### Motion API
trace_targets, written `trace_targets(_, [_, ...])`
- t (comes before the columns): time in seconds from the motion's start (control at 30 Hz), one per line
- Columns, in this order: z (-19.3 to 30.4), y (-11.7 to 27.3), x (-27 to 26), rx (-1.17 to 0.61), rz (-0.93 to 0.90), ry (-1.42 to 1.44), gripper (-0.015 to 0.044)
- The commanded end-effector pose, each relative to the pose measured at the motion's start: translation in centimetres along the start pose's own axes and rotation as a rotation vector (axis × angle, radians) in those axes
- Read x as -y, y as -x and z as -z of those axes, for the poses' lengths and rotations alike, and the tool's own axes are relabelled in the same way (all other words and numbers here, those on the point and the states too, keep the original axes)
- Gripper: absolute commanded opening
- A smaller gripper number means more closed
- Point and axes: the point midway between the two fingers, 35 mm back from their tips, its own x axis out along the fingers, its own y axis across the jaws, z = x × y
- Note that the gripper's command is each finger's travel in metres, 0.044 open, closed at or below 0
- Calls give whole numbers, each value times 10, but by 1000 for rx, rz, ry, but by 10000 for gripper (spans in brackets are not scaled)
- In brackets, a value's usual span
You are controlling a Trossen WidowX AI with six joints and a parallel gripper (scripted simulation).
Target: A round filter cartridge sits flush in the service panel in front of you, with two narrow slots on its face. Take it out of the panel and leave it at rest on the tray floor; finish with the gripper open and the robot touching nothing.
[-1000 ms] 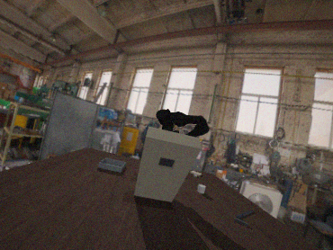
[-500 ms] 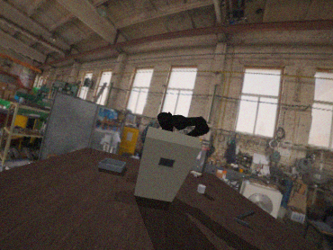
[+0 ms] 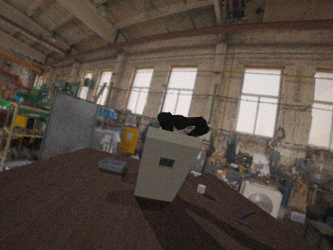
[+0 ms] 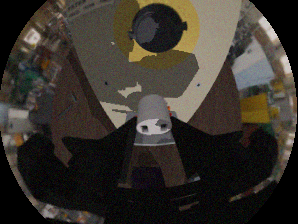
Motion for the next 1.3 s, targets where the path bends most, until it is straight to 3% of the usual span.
trace_targets(0.0, [-1,0,0,1,0,5,86])
trace_targets(0.13, [-12,5,0,0,0,3,0])
trace_targets(0.37, [-23,14,1,0,2,0,0])
trace_targets(0.93, [-28,101,2,-3,3,-2,0])
trace_targets(1.27, [-30,97,42,-2,5,0,0])
